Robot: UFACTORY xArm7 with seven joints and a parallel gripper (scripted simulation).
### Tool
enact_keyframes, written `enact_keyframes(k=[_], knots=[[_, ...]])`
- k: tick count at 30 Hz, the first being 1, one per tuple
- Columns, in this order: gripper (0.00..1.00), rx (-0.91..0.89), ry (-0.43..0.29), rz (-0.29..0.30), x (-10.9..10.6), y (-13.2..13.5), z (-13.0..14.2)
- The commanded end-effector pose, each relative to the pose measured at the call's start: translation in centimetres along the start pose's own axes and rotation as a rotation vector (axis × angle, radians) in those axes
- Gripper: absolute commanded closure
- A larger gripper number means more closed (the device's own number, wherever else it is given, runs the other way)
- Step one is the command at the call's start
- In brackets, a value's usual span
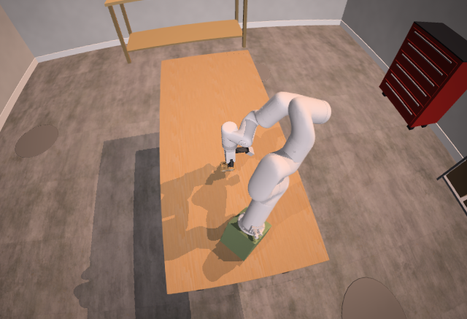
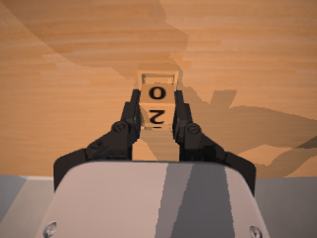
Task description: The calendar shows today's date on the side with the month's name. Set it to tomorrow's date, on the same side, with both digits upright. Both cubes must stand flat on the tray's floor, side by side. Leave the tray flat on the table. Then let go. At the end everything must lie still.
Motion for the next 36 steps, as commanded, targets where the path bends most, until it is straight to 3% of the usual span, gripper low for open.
enact_keyframes(k=[1,36], knots=[[0.71,0.0,-0.002,-0.003,0.27,-0.08,0.07],[0.71,0.0,-0.002,-0.003,1.01,-0.08,0.07]])
Point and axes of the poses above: the point where the finger pads meet when closed, its own x axis out along the fingers, its own y axis across the jaws, z = x × y, the point moved 10 cm from there along -x, back along the fingers, and after that the axes turned 8 degrees about x, right-handed, at the moved point
